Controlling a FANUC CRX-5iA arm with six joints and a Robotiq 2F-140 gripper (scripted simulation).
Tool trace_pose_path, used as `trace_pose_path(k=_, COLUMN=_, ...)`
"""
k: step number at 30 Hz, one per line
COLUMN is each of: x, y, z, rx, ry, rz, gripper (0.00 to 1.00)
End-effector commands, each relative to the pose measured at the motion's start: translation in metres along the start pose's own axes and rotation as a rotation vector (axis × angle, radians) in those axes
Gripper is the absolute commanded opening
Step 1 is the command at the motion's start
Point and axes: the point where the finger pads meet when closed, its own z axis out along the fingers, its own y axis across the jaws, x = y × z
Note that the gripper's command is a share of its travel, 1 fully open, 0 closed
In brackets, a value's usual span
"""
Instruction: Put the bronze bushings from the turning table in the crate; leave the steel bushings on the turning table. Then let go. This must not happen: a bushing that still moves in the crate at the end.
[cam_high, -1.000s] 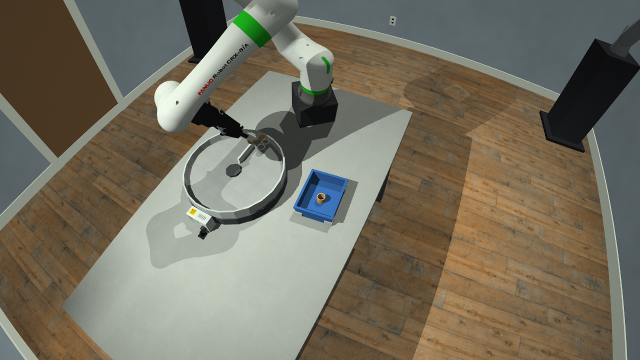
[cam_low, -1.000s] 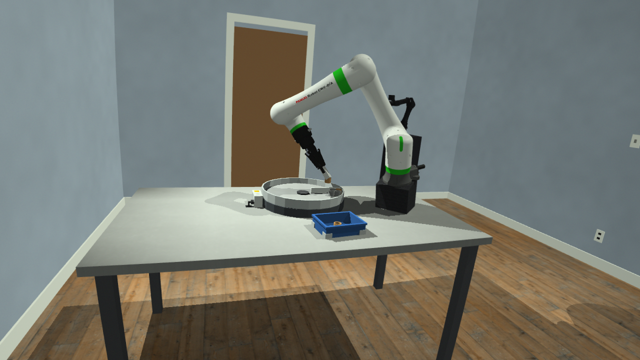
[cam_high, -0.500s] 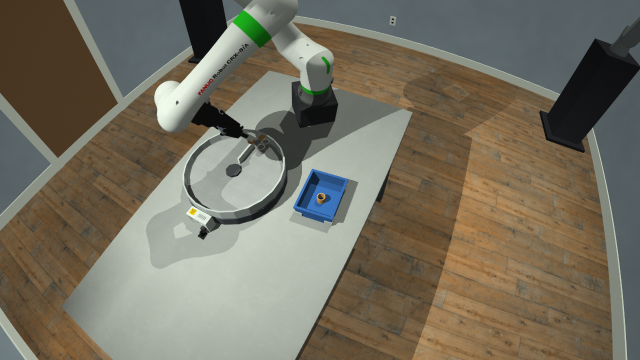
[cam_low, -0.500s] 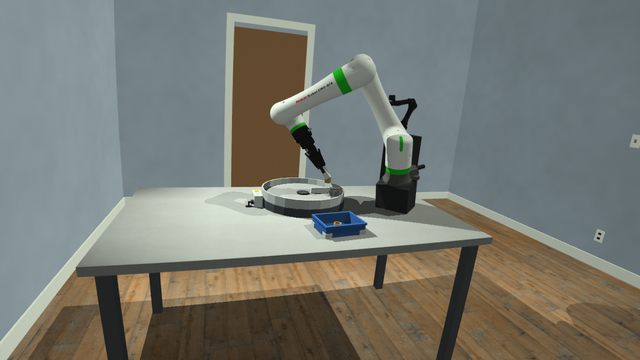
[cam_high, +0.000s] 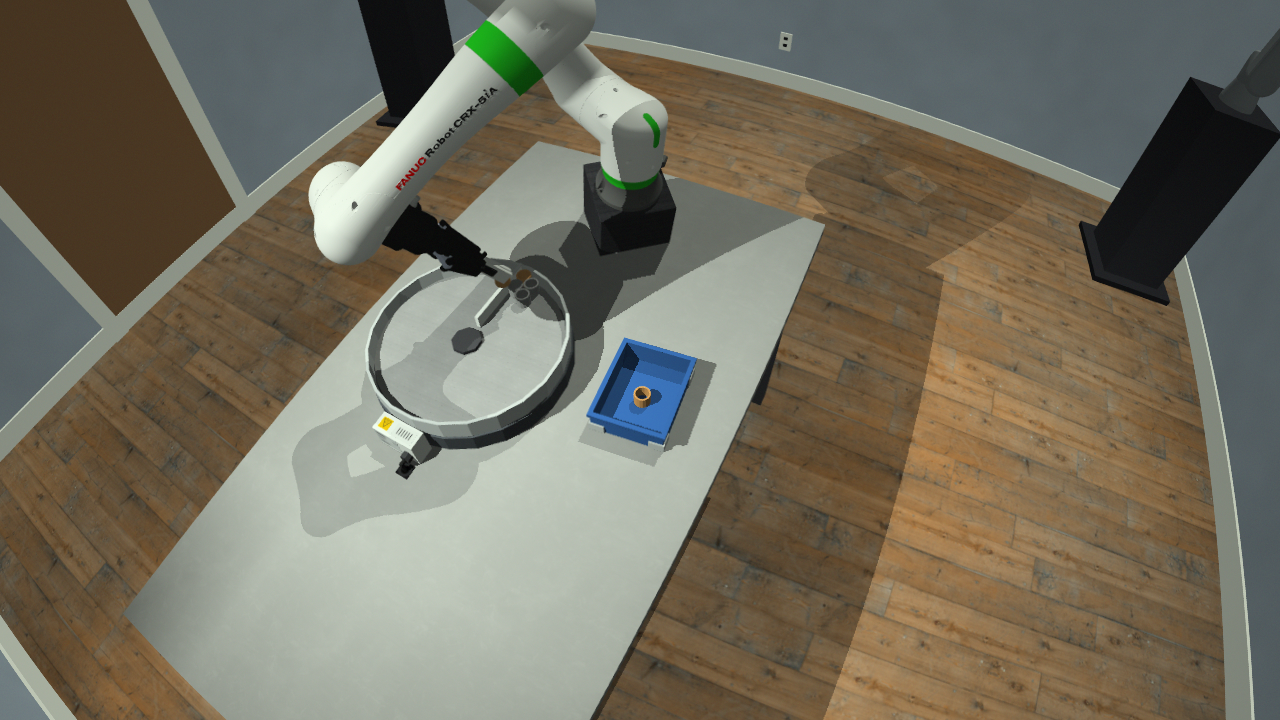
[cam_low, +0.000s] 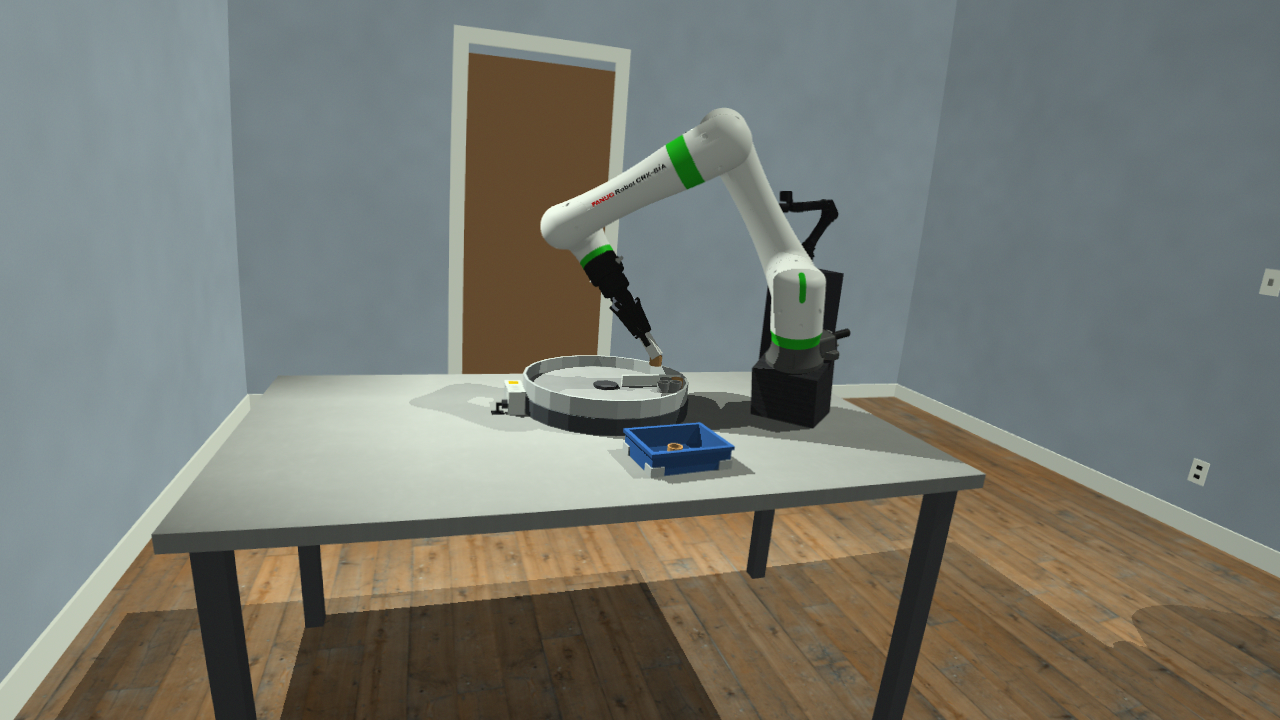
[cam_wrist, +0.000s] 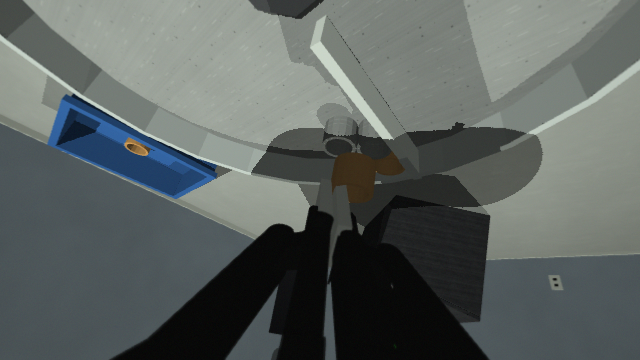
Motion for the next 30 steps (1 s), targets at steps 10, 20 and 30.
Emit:
trace_pose_path(k=10, x=-0.011, y=-0.016, z=0.009, rx=0.0, ry=0.0, rz=0.0, gripper=0.0)
trace_pose_path(k=20, x=-0.053, y=-0.074, z=0.044, rx=0.0, ry=0.0, rz=0.0, gripper=0.0)
trace_pose_path(k=30, x=-0.103, y=-0.143, z=0.085, rx=0.0, ry=0.0, rz=0.0, gripper=0.0)
